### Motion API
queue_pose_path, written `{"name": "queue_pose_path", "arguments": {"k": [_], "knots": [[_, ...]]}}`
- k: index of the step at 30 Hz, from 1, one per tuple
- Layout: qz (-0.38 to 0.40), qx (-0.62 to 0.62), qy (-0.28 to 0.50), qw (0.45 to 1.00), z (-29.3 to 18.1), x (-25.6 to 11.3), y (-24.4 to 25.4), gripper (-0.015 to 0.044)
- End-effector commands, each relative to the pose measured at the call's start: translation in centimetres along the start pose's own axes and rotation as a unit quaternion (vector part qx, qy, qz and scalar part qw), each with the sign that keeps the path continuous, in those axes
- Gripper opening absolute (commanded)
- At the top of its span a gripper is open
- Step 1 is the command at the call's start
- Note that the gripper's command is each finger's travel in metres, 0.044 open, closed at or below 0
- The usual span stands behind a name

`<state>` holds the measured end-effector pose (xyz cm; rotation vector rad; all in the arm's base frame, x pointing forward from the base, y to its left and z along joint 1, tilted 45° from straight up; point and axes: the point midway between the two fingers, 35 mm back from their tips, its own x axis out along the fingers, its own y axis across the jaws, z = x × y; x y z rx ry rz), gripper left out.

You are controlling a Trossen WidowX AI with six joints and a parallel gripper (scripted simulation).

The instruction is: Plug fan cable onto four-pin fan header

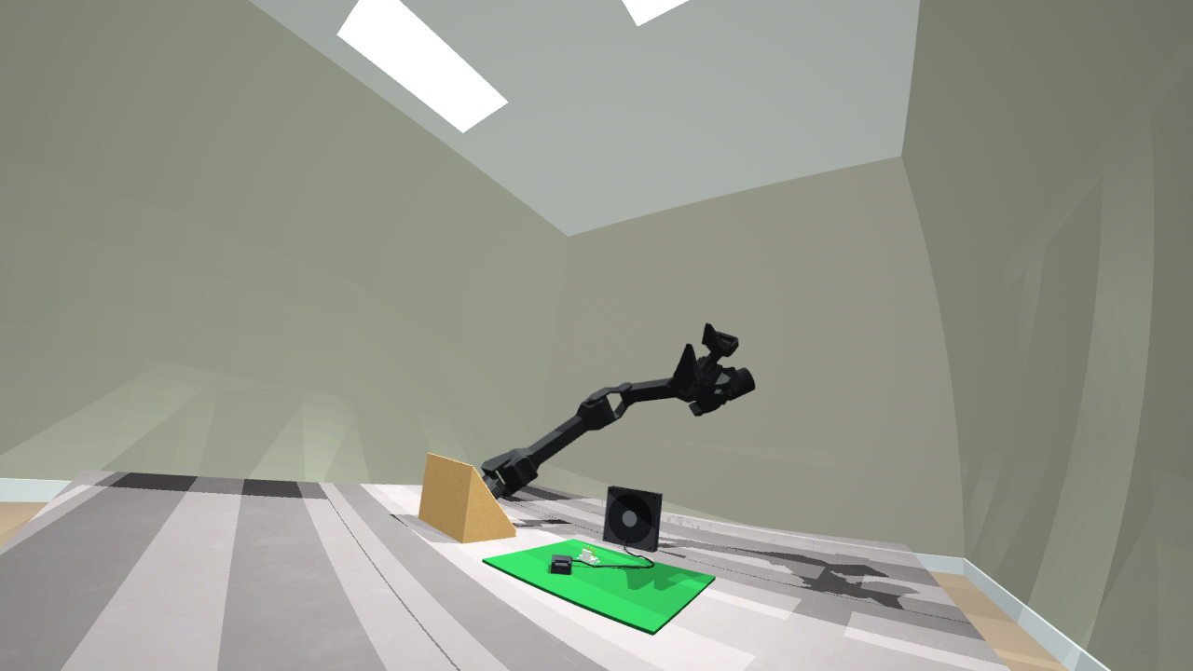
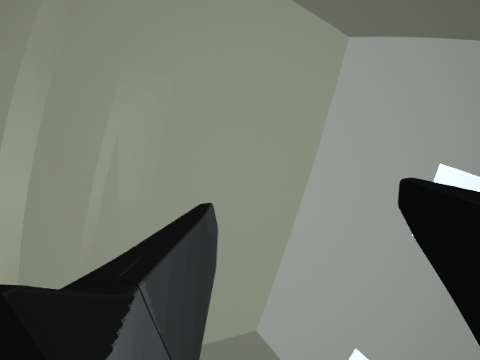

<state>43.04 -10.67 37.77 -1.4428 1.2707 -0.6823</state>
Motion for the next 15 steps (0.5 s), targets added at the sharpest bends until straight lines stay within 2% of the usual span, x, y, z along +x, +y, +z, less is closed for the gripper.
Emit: {"name": "queue_pose_path", "arguments": {"k": [1, 4, 6, 8, 12, 15], "knots": [[0.000, 0.000, 0.000, 1.000, 0.0, 0.0, 0.0, 0.0338], [0.000, 0.000, 0.000, 1.000, 0.0, 0.0, 0.0, 0.0417], [0.015, -0.031, -0.010, 0.999, 0.5, 0.6, 0.9, 0.0365], [0.055, -0.115, -0.041, 0.991, 1.7, 2.1, 3.5, 0.0312], [0.143, -0.282, -0.122, 0.941, 3.6, 4.7, 9.7, 0.0210], [0.204, -0.386, -0.196, 0.878, 4.2, 5.9, 14.7, 0.0210]]}}
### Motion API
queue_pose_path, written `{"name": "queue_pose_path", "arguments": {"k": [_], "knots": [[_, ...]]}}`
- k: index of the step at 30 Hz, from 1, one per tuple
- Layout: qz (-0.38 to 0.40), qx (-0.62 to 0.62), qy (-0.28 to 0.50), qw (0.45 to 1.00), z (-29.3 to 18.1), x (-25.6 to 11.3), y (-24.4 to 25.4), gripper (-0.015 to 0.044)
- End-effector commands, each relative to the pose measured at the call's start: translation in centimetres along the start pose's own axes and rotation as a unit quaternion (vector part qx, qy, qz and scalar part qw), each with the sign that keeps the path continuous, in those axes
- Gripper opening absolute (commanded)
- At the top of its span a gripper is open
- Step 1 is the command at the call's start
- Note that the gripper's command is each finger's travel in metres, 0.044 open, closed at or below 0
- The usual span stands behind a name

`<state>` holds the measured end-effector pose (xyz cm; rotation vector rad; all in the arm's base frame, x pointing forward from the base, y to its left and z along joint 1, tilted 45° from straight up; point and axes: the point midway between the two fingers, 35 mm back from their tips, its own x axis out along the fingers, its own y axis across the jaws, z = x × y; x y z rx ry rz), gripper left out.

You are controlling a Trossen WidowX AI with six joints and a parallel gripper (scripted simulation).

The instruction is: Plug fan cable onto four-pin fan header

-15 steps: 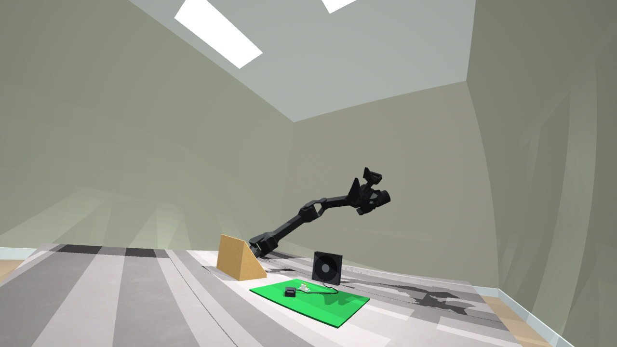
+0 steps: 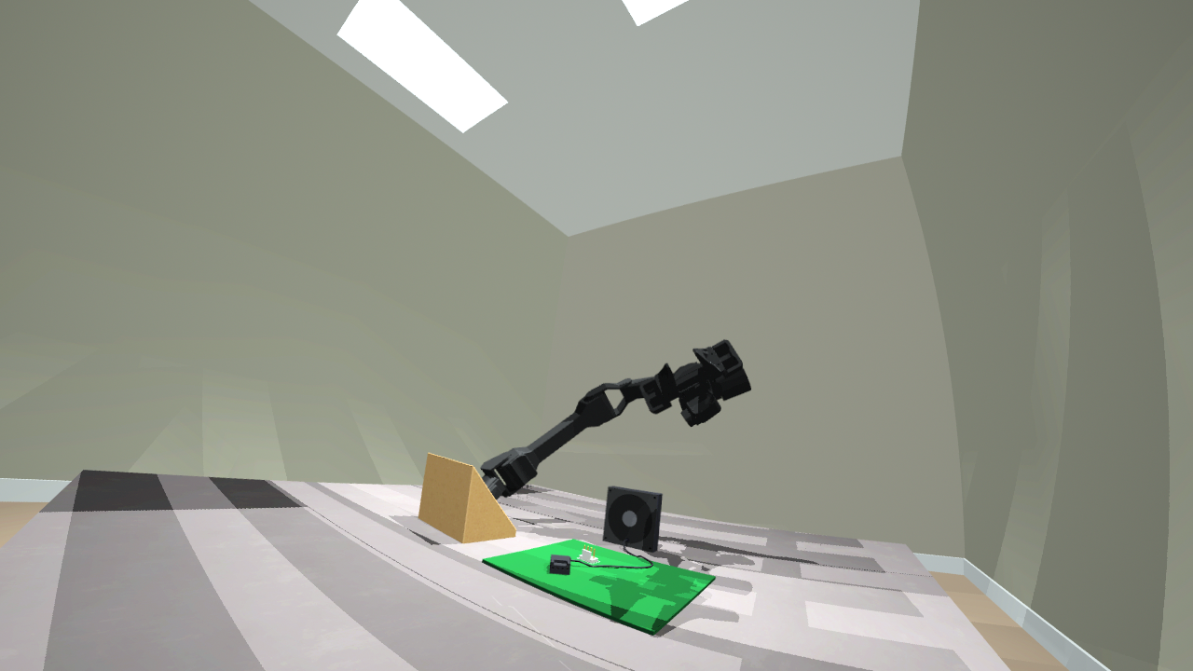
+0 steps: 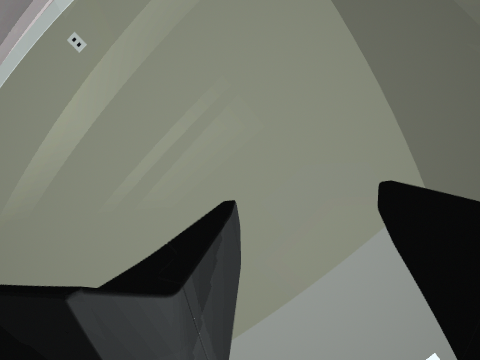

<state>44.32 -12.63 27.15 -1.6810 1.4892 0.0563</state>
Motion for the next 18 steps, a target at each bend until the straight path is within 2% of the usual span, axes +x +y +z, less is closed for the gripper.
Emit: {"name": "queue_pose_path", "arguments": {"k": [1, 5, 10, 14, 18], "knots": [[0.084, -0.163, -0.111, 0.977, 3.5, 4.1, 5.0, 0.0210], [0.139, -0.288, -0.244, 0.916, 6.4, 6.4, 10.5, 0.0210], [0.162, -0.378, -0.409, 0.814, 9.0, 7.0, 16.5, 0.0210], [0.142, -0.406, -0.549, 0.717, 10.5, 6.1, 21.0, 0.0210], [0.074, -0.381, -0.690, 0.611, 11.7, 4.0, 24.7, 0.0210]]}}
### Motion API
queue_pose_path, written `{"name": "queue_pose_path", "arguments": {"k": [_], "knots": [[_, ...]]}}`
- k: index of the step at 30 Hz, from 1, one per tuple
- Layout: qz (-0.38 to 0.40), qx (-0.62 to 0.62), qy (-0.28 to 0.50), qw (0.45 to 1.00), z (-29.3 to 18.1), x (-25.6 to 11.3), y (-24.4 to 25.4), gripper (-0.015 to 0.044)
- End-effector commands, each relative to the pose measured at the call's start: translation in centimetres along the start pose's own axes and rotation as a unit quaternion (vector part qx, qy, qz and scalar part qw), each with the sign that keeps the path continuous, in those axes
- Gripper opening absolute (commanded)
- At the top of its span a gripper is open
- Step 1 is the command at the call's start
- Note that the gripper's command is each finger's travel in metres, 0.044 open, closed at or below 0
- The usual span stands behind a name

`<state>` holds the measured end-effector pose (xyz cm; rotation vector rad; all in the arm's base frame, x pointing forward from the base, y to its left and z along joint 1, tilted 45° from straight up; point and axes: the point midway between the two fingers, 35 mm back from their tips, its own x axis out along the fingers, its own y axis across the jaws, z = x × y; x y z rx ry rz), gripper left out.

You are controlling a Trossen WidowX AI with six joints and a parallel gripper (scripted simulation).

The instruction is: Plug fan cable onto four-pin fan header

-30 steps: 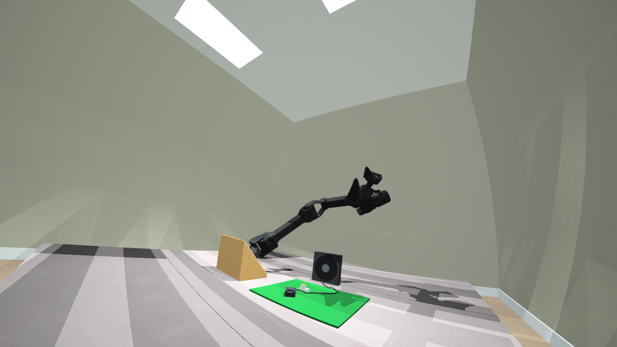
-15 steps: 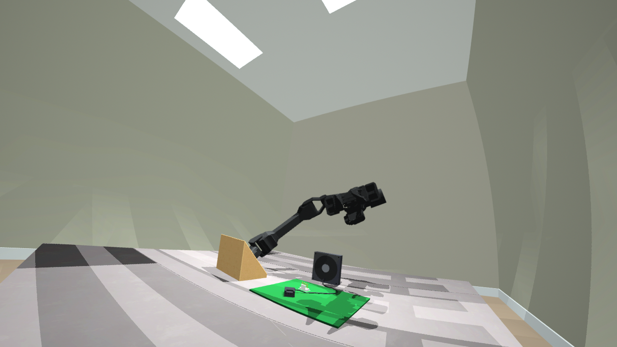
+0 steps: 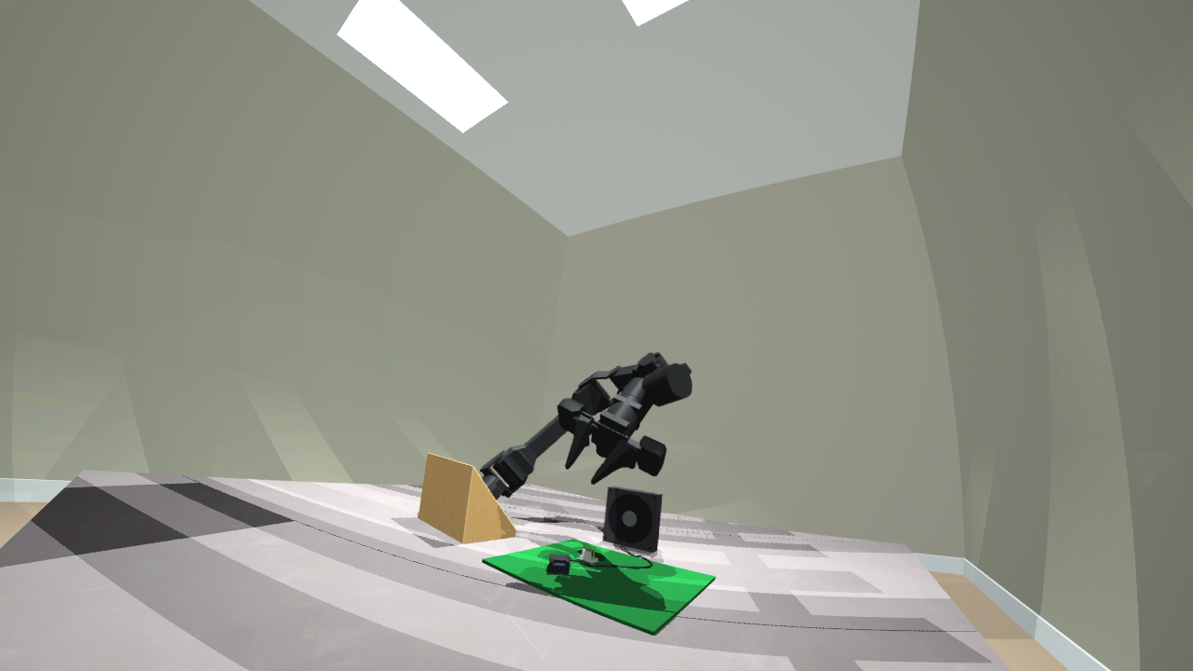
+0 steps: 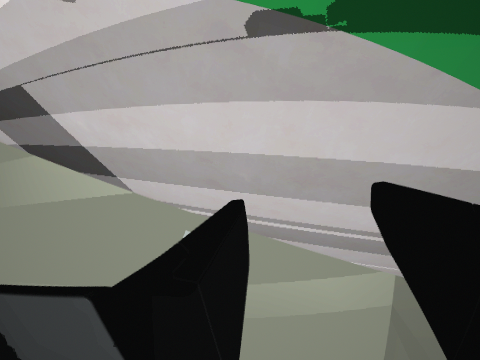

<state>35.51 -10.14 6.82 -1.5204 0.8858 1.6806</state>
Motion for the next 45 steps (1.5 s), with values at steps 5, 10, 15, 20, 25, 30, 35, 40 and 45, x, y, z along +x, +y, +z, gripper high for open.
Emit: {"name": "queue_pose_path", "arguments": {"k": [5, 10, 15, 20, 25, 30, 35, 40, 45], "knots": [[-0.234, -0.152, -0.271, 0.921, 7.7, 3.7, 2.4, 0.0210], [-0.234, -0.152, -0.271, 0.921, 7.7, 3.7, 2.4, 0.0210], [-0.234, -0.152, -0.271, 0.921, 7.7, 3.7, 2.4, 0.0210], [-0.234, -0.152, -0.270, 0.921, 8.5, 4.8, 1.9, 0.0210], [-0.234, -0.152, -0.271, 0.921, 10.5, 7.3, 0.7, 0.0210], [-0.234, -0.152, -0.271, 0.921, 10.6, 7.5, 0.7, 0.0210], [-0.234, -0.152, -0.271, 0.921, 11.0, 8.0, 0.4, 0.0210], [-0.235, -0.152, -0.271, 0.921, 11.5, 8.6, 0.1, 0.0210], [-0.235, -0.152, -0.271, 0.921, 11.9, 9.2, -0.2, 0.0210]]}}
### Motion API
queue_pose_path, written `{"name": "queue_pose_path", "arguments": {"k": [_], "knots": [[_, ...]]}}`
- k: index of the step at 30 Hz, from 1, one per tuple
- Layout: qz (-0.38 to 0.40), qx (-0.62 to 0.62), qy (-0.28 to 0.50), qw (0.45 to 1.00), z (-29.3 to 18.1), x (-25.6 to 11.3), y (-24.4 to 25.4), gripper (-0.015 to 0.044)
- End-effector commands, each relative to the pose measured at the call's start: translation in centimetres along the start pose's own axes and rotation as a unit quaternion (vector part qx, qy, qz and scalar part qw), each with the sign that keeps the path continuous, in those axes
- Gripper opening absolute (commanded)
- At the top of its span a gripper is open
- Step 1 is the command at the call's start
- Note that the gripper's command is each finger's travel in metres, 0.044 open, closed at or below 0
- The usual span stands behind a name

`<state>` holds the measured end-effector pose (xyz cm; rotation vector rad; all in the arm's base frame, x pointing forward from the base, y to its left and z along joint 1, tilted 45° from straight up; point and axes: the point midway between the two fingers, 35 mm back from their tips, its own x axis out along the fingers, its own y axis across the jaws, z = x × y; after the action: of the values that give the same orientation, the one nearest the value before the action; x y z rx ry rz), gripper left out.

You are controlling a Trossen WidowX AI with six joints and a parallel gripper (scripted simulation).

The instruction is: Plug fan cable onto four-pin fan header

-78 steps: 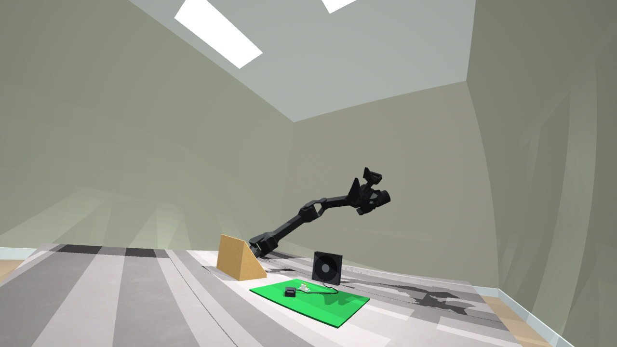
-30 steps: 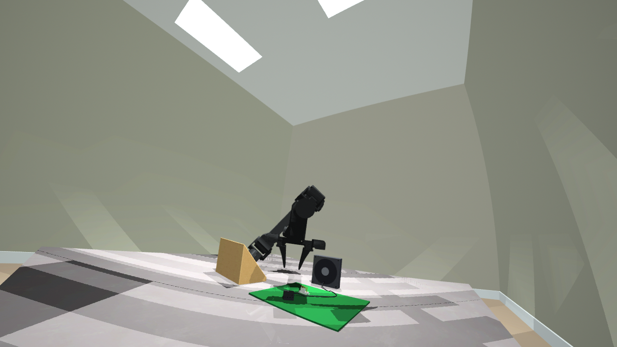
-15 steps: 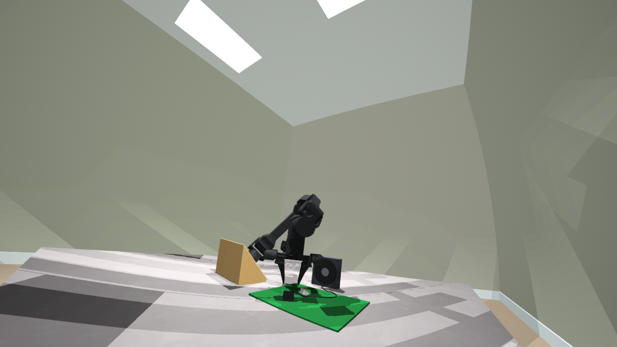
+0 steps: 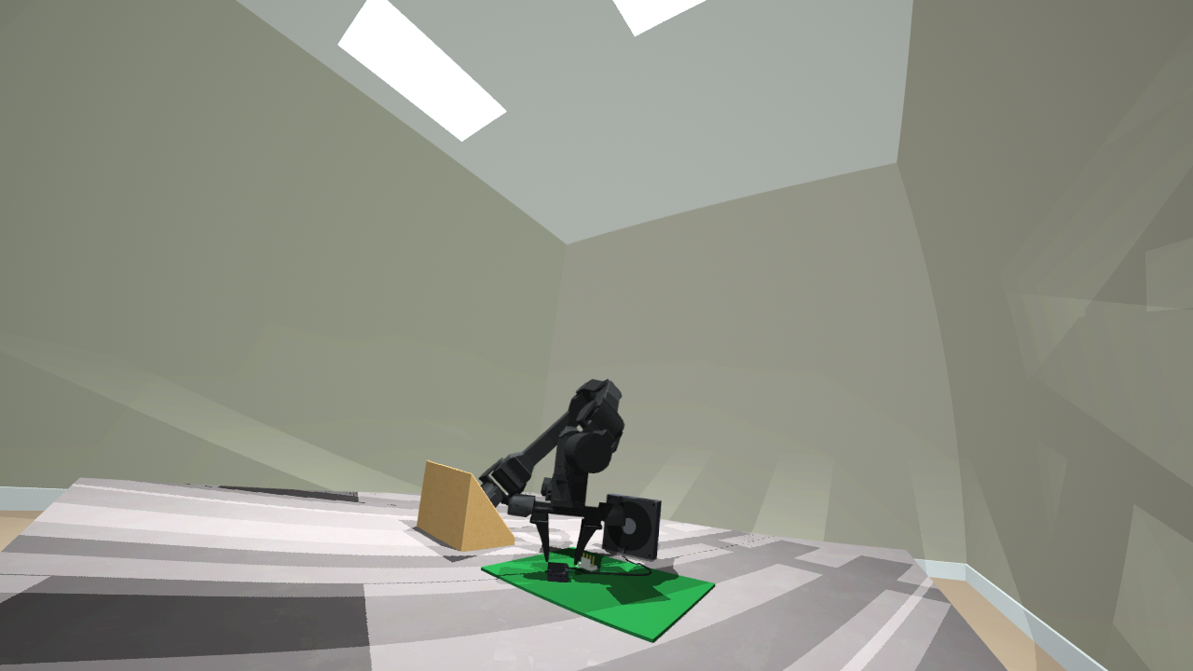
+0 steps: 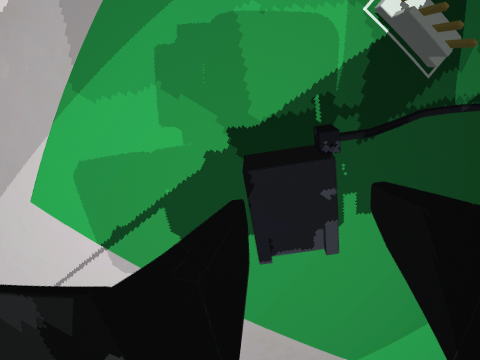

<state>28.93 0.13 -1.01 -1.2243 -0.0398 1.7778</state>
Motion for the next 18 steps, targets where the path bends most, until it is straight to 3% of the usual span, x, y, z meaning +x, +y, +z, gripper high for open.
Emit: {"name": "queue_pose_path", "arguments": {"k": [1, 12, 14, 18], "knots": [[-0.002, 0.003, -0.002, 1.000, 0.1, 0.7, 0.1, 0.0210], [-0.002, 0.003, -0.002, 1.000, 0.2, 2.1, 0.1, 0.0210], [0.000, 0.000, -0.001, 1.000, 0.1, 1.8, 0.0, 0.0158], [0.000, 0.000, -0.001, 1.000, 0.1, 1.8, 0.0, 0.0131]]}}
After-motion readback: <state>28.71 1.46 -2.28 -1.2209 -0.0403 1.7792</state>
